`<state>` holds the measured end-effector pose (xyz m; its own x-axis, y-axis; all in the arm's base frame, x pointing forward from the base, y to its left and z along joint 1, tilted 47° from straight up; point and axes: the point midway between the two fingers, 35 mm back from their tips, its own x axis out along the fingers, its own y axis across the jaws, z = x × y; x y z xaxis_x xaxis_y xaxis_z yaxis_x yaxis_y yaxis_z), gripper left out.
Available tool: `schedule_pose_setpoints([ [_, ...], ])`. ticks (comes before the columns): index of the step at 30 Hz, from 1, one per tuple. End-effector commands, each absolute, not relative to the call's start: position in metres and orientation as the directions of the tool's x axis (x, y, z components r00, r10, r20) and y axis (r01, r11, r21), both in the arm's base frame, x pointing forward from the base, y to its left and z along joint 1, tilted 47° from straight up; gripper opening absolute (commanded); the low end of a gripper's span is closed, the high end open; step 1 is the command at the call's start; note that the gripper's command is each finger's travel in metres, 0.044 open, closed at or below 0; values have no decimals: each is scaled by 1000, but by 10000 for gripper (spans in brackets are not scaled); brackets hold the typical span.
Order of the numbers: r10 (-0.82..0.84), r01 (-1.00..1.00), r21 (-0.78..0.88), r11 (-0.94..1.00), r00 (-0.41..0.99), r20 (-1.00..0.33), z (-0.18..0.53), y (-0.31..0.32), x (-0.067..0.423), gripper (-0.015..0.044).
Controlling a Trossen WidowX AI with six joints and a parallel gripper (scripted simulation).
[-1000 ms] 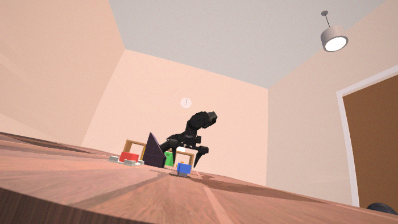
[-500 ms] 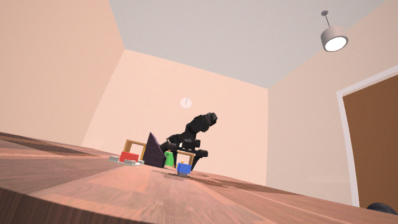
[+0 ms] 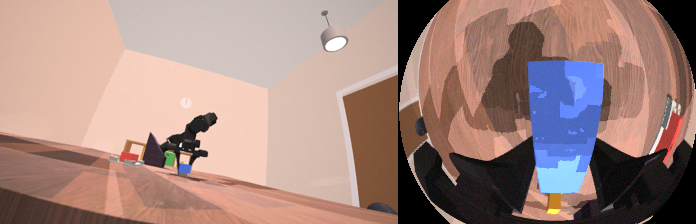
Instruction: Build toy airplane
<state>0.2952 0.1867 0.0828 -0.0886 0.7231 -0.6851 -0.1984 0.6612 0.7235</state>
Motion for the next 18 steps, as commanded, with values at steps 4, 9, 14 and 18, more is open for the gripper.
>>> schedule_pose_setpoints([
  [4,717,-202,717,667,-86,-691,90,179,298,0],
  [9,715,-202,714,670,-85,-694,99,168,302,0],
  [14,712,-202,711,673,-83,-697,109,156,306,0],
  [18,711,-202,710,674,-82,-698,117,146,308,0],
])
